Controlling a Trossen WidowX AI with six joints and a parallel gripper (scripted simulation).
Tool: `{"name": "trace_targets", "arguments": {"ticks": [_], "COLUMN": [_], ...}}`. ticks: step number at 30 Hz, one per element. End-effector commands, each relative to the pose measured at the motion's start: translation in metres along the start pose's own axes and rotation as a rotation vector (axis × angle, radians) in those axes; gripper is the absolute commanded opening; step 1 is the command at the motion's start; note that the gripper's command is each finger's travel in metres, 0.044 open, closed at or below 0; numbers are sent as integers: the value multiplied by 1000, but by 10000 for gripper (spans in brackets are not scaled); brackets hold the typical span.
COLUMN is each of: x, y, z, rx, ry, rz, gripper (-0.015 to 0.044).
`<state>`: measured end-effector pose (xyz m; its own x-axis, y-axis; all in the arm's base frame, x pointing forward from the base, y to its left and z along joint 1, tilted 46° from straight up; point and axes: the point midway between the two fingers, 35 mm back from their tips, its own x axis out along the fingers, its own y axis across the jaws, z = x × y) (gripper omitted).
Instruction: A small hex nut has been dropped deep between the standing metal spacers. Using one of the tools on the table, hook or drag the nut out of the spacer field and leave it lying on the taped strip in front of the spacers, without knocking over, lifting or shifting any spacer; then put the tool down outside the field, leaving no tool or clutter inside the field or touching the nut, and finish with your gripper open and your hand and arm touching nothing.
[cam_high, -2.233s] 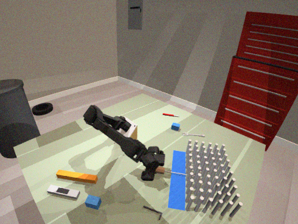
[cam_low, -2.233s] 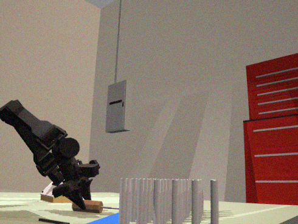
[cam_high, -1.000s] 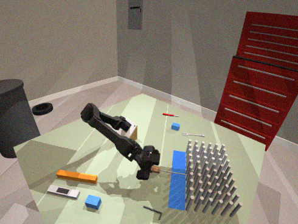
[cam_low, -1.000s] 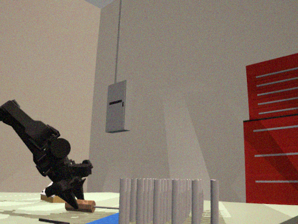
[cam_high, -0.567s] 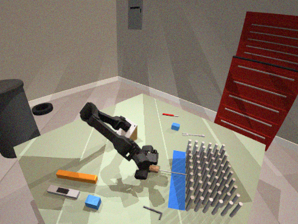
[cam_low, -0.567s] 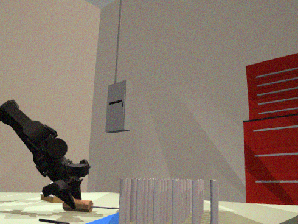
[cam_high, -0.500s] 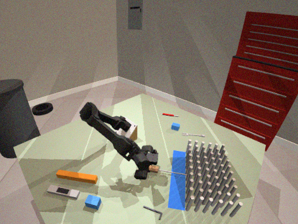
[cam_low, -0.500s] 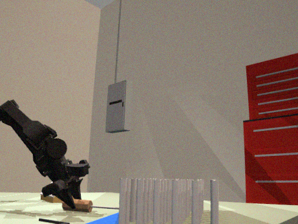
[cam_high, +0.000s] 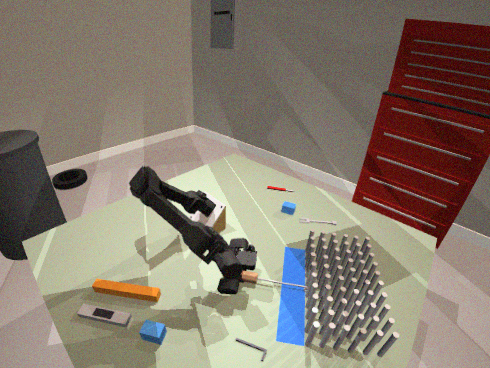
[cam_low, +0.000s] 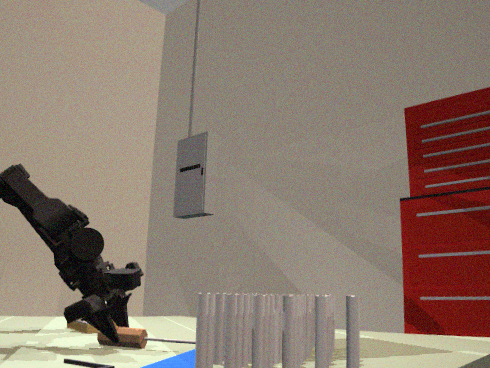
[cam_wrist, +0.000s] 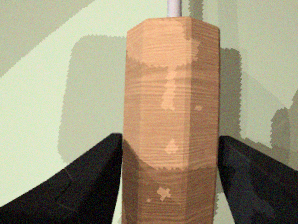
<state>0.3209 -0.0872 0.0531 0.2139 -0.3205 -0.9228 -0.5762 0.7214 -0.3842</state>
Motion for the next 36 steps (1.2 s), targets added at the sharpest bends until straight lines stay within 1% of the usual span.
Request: {"name": "trace_targets", "arguments": {"ticks": [1, 17, 36], "x": [-2, -6, -18], "y": [2, 2, 3], "z": [-4, -14, -5], "rx": [-4, -4, 0], "ry": [0, 1, -1], "rz": [3, 3, 1], "gripper": [0, 0, 0]}}
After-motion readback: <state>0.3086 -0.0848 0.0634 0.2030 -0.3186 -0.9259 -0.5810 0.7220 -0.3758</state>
